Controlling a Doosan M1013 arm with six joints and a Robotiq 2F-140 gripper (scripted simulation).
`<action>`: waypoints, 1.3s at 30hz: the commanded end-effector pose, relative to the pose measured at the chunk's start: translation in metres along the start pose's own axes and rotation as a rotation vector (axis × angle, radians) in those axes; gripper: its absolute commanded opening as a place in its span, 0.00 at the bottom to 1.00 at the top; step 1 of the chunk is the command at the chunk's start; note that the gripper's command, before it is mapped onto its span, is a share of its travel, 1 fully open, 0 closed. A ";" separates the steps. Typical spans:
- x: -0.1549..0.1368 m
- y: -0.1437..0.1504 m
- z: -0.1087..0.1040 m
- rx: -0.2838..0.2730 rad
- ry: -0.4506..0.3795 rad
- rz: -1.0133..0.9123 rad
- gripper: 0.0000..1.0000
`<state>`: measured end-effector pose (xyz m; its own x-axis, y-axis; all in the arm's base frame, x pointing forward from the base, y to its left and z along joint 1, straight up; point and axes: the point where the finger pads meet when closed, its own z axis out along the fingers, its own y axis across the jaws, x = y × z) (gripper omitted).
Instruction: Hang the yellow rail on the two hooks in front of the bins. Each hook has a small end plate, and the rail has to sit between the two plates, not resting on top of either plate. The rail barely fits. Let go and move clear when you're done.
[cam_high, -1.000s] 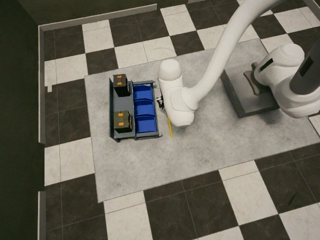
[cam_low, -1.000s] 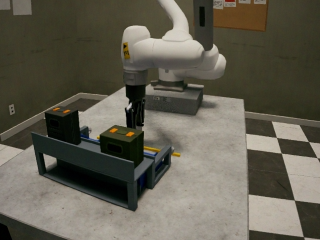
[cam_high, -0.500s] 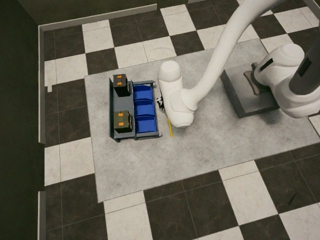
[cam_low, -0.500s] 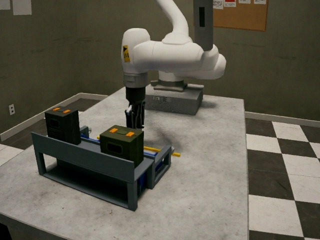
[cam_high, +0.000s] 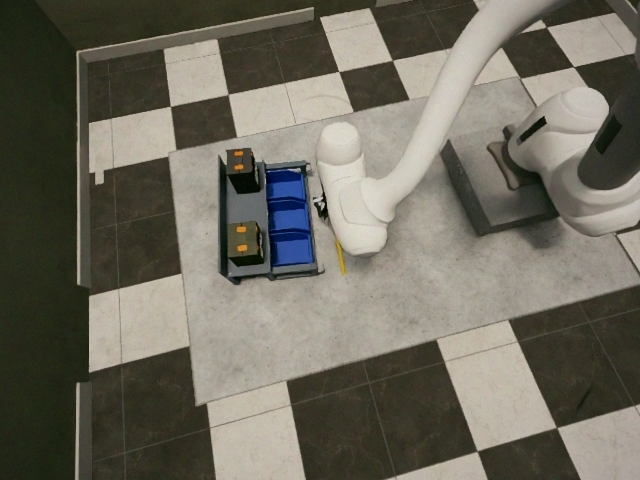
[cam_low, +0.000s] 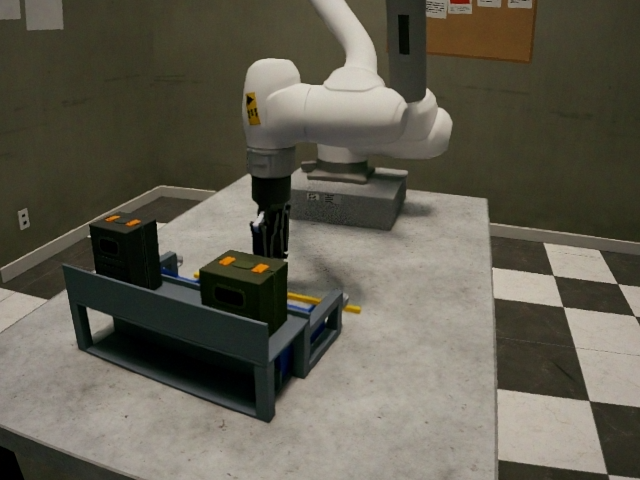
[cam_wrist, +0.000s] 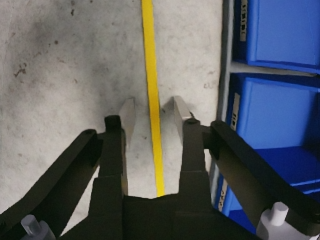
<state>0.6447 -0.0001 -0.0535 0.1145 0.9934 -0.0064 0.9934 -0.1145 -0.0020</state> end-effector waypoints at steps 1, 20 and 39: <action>0.000 0.000 0.002 0.000 0.000 0.000 0.37; 0.000 0.000 0.002 0.000 0.000 0.000 0.10; 0.000 0.000 0.002 0.000 0.000 0.000 0.10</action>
<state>0.6448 -0.0001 -0.0557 0.1145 0.9934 -0.0063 0.9934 -0.1145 -0.0017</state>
